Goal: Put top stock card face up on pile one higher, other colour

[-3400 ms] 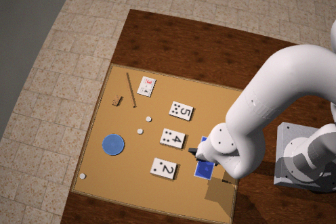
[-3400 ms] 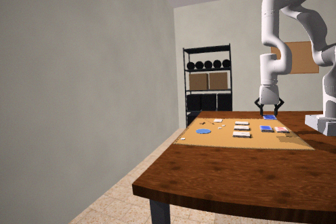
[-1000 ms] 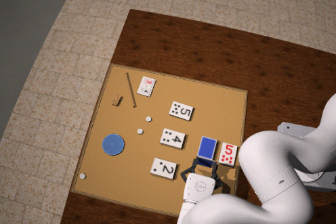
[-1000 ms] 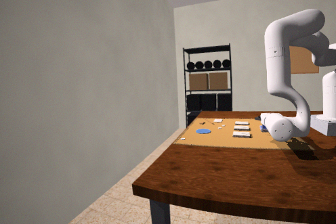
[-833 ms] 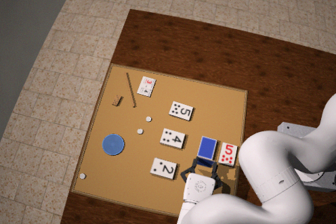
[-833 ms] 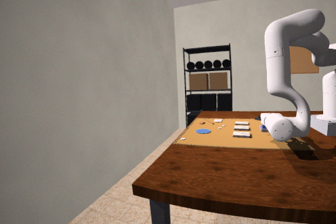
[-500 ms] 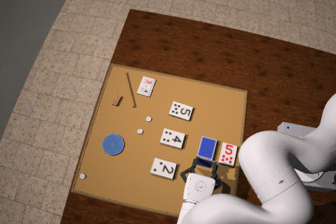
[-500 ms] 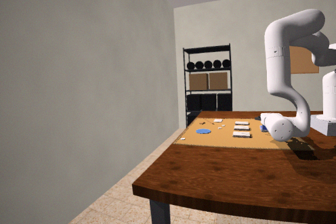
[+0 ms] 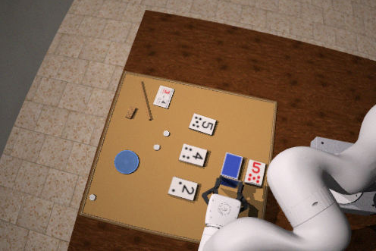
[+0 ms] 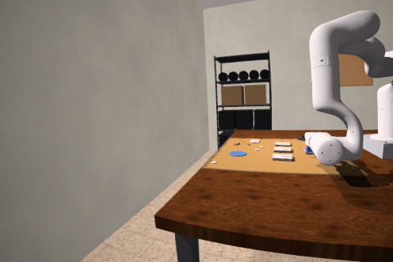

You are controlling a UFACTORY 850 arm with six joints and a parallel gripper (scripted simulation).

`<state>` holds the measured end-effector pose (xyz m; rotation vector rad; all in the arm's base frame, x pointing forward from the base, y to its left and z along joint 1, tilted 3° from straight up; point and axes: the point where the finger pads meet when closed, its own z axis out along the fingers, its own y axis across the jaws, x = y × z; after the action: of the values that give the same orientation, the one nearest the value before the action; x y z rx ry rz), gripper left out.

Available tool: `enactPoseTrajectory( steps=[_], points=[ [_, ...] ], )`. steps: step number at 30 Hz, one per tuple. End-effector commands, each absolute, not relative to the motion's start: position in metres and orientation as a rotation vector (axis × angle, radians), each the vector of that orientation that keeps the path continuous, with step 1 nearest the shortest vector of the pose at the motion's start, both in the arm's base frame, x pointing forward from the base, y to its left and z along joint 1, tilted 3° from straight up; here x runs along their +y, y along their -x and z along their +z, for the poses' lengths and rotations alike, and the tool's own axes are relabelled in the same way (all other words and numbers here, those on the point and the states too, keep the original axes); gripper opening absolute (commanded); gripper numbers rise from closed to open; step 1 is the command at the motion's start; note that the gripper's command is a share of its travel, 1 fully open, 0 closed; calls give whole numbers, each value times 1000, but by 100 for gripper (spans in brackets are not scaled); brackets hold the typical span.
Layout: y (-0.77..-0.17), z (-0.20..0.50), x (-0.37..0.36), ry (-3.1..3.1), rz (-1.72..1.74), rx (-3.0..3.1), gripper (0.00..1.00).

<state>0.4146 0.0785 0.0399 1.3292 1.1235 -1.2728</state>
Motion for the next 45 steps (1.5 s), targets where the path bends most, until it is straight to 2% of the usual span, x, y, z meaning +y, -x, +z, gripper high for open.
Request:
enactPoseTrajectory(
  steps=[1,45],
  points=[
    [-415,40,79,-1330,-1272,1123,72],
    [-415,22,74,-1330,-1272,1123,73]
  ],
)
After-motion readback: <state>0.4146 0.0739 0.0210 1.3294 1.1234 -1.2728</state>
